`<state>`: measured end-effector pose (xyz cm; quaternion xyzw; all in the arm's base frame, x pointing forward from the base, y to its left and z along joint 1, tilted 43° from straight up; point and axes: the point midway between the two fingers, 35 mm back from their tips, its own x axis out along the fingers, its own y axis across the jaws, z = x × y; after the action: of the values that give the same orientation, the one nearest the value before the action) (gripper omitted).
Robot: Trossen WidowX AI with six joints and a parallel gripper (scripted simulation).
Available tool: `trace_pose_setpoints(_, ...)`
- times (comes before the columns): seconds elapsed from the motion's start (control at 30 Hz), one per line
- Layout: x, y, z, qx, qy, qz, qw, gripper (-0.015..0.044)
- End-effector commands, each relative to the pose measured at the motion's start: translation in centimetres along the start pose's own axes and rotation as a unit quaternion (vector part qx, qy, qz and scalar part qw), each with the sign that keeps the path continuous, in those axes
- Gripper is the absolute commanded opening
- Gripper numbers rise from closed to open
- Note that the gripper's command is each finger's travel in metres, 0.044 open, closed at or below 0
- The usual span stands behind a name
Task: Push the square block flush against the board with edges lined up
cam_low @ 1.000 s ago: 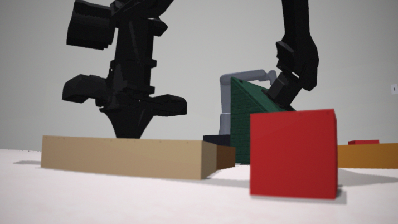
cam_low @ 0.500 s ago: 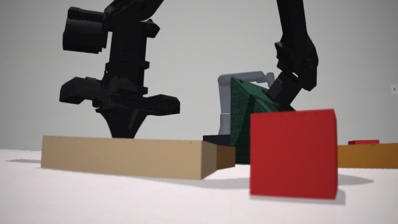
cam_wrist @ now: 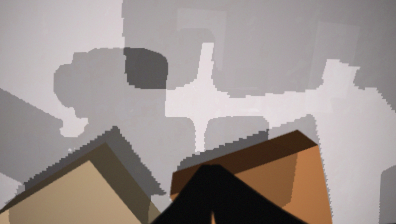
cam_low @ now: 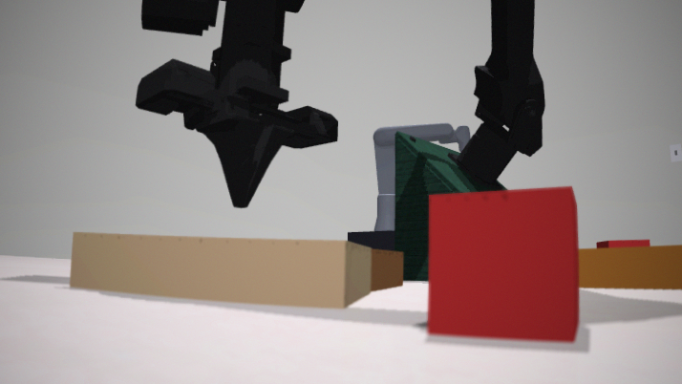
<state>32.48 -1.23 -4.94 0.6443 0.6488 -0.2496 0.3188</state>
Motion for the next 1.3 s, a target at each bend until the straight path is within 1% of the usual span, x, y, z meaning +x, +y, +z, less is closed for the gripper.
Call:
trace_pose_setpoints(0.0, -0.4, -1.9, -4.8, -0.054, 0.0, 0.001, 0.999, 0.0)
trace_pose_setpoints(0.23, 0.0, -7.8, -11.1, -0.137, 0.003, 0.0, 0.991, 0.0)
trace_pose_setpoints(0.3, 0.3, -9.6, -12.3, -0.159, 0.005, 0.0, 0.987, 0.0)
trace_pose_setpoints(0.37, 0.4, -10.2, -12.7, -0.167, 0.006, 0.0, 0.986, 0.0)
trace_pose_setpoints(0.77, 0.2, -9.6, -12.3, -0.156, 0.004, -0.002, 0.988, 0.0)
trace_pose_setpoints(0.9, 0.3, -7.0, -13.8, -0.166, 0.006, 0.0, 0.986, 0.0)
trace_pose_setpoints(1.03, 0.4, -6.8, -13.9, -0.167, 0.006, 0.0, 0.986, 0.0)
trace_pose_setpoints(1.1, 1.3, -6.7, -13.9, -0.167, 0.005, 0.0, 0.986, 0.0)
trace_pose_setpoints(1.2, 5.0, -6.8, -14.0, -0.167, 0.007, 0.001, 0.986, 0.0)
trace_pose_setpoints(1.27, 5.8, -7.0, -14.1, -0.167, 0.008, 0.001, 0.986, 0.0)
